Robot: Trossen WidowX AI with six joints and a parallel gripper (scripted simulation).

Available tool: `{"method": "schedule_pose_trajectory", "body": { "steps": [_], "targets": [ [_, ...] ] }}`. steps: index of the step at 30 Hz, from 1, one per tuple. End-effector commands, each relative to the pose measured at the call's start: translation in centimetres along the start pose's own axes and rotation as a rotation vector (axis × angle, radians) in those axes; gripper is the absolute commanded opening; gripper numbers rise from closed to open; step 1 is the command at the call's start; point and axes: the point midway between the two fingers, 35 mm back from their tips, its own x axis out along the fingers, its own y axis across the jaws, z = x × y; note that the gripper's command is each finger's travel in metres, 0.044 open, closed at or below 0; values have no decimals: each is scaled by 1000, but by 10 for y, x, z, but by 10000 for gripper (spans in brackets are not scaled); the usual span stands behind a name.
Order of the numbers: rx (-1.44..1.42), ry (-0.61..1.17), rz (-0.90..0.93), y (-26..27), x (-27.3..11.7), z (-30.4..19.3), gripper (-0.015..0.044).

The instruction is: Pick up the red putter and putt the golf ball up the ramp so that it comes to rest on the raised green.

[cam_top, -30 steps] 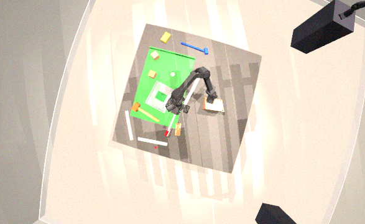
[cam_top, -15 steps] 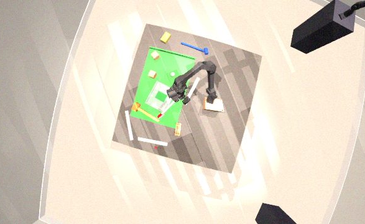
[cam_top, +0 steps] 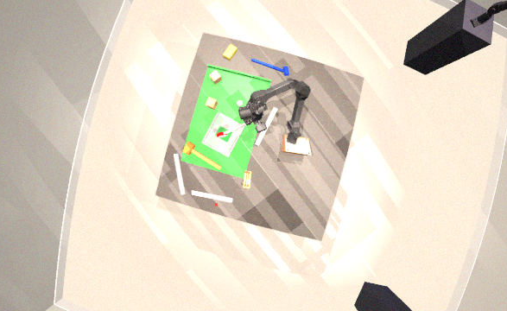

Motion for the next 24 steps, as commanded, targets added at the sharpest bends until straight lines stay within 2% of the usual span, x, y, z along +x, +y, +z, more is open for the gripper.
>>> {"method": "schedule_pose_trajectory", "body": {
  "steps": [1,24],
  "targets": [
    [111,5,-21,-15,-4,-22,0],
    [683,54,-136,-59,-16,-142,0]
  ]
}}
